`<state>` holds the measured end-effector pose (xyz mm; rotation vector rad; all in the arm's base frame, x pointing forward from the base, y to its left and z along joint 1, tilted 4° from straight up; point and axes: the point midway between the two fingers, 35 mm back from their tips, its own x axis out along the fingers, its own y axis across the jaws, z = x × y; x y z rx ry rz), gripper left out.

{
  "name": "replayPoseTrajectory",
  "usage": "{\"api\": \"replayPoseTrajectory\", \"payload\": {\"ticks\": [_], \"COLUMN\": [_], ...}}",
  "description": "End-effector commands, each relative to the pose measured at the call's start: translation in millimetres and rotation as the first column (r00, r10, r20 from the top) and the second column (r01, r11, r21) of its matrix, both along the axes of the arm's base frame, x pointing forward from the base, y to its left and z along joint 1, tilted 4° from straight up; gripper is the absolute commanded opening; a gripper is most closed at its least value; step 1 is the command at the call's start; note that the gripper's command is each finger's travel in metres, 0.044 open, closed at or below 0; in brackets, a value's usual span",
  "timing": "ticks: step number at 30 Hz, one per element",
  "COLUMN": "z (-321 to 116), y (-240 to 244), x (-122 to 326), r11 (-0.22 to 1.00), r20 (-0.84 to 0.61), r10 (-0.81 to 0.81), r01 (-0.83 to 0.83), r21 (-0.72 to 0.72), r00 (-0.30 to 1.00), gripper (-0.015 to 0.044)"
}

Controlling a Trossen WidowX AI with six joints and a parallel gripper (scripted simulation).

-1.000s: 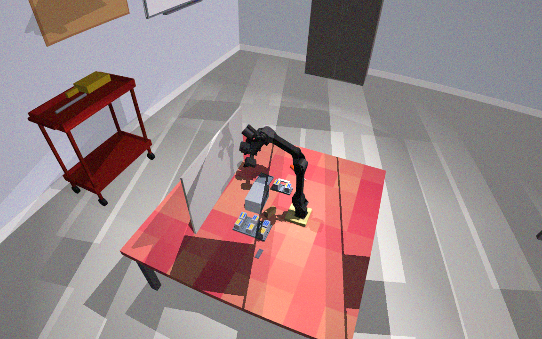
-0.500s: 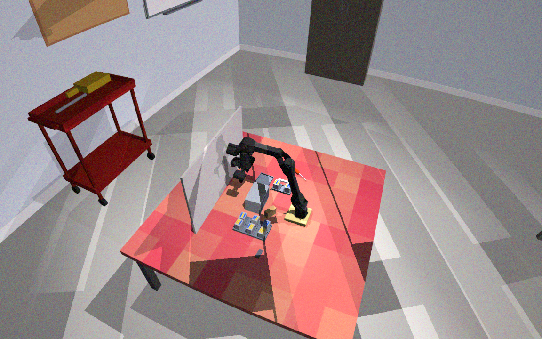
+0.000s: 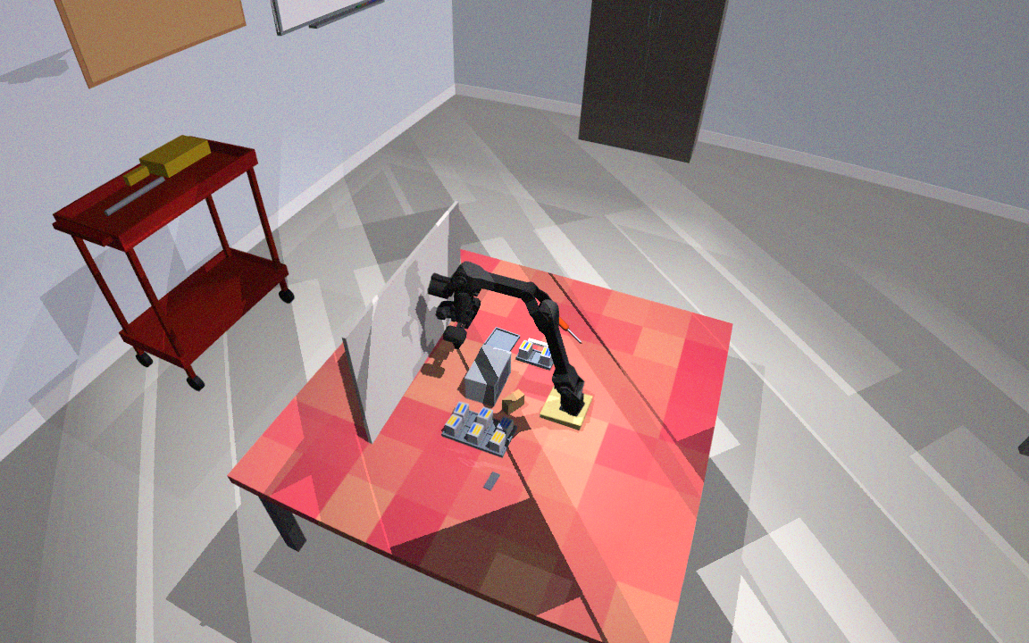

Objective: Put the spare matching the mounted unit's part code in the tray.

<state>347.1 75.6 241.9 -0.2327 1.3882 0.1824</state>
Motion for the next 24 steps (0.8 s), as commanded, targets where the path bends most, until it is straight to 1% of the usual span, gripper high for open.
{"api": "replayPoseTrajectory", "payload": {"ticks": [1, 4, 7, 10, 11, 12, 17, 22, 24], "z": [-14.4, -31.2, -48.9, -65.6, -68.5, -69.4, -69.4, -92.0, -104.3], "y": [49.1, 97.1, 141.9, 180.5, 186.6, 188.7, 188.7, 189.1, 188.7], "x": [-8.4, -23.7, -46.1, -73.2, -78.4, -80.1, -80.1, -77.4, -76.5], "r11": [0.956, 0.806, 0.565, 0.283, 0.232, 0.215, 0.215, 0.215, 0.215], "r20": [-0.024, -0.059, -0.104, -0.148, -0.155, -0.158, -0.158, -0.158, -0.158], "r10": [0.291, 0.586, 0.814, 0.945, 0.958, 0.961, 0.961, 0.961, 0.961], "r01": [-0.292, -0.589, -0.821, -0.955, -0.969, -0.973, -0.973, -0.973, -0.973], "r21": [-0.024, -0.056, -0.078, -0.085, -0.085, -0.085, -0.085, -0.085, -0.085], "r00": [0.956, 0.808, 0.571, 0.293, 0.243, 0.226, 0.226, 0.226, 0.226], "gripper": [0.044, 0.044, 0.044, 0.044, 0.044, 0.044, 0.044, 0.0309, 0.03]}}
